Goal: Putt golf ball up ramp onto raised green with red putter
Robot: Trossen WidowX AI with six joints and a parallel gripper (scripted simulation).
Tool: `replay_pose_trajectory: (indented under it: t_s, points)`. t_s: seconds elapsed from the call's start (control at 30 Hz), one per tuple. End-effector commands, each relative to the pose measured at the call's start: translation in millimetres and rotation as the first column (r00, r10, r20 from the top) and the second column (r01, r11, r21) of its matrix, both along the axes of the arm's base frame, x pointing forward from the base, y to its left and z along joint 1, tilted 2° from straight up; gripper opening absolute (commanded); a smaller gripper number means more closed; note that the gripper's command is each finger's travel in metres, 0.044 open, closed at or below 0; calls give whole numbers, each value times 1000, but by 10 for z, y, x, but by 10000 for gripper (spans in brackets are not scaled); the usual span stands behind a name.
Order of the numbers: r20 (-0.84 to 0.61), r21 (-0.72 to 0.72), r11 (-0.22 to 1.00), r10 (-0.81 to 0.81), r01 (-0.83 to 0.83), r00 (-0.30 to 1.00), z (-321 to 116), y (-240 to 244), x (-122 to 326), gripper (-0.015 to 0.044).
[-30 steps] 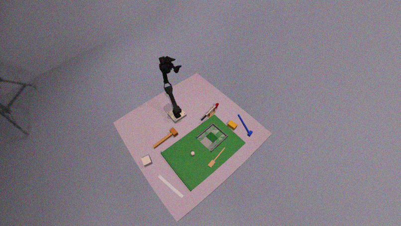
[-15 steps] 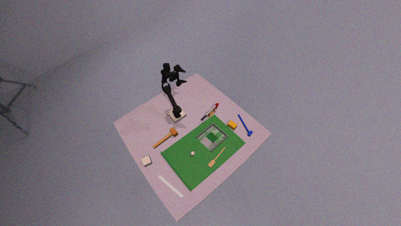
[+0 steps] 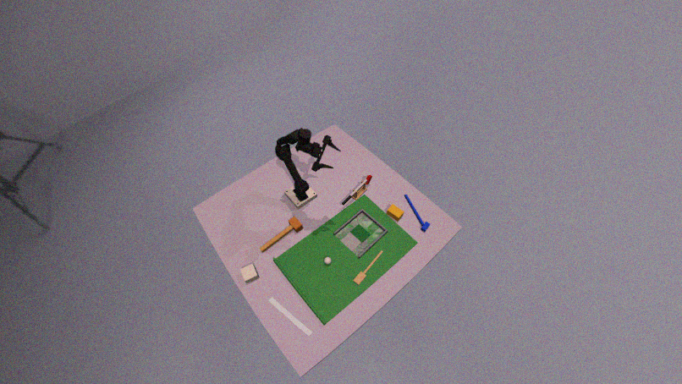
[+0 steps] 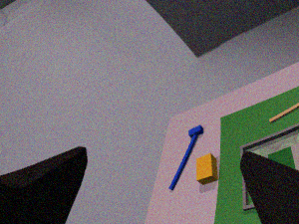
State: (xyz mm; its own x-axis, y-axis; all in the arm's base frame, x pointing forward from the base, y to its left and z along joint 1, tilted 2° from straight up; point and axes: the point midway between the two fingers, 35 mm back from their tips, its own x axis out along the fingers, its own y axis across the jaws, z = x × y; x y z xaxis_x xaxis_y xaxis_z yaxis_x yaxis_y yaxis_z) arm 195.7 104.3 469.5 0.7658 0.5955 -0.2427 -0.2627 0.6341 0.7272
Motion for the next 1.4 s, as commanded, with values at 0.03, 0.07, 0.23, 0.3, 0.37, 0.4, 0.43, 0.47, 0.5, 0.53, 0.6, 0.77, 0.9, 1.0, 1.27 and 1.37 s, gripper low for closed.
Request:
replay_pose_trajectory:
  t_s: [0.03,0.07,0.23,0.3,0.37,0.4,0.43,0.47,0.5,0.53,0.6,0.77,0.9,1.0,1.27,1.37]
  points:
    - [-29,-327,930,168,-168,985,-678,240,433,440]
    - [-34,-368,909,197,-196,980,-771,275,475,440]
    - [-79,-552,763,354,-337,932,-1255,455,633,440]
    - [-105,-613,686,420,-391,902,-1455,525,671,440]
    - [-136,-666,601,485,-442,864,-1657,593,695,440]
    - [-153,-689,556,517,-466,842,-1758,625,702,440]
    - [-171,-709,508,549,-489,819,-1860,657,705,440]
    - [-189,-728,459,579,-509,793,-1961,687,705,440]
    - [-209,-744,409,609,-529,765,-2063,717,702,440]
    - [-229,-758,357,638,-546,735,-2165,745,695,440]
    - [-272,-779,250,692,-575,669,-2368,794,673,440]
    - [-384,-795,-27,796,-606,469,-2867,879,566,440]
    - [-469,-774,-240,838,-585,278,-3246,914,430,440]
    - [-524,-746,-383,843,-545,125,-3509,939,279,440]
    - [-543,-732,-436,838,-523,61,-3609,956,196,440]
    - [-543,-732,-436,838,-523,61,-3608,969,178,440]
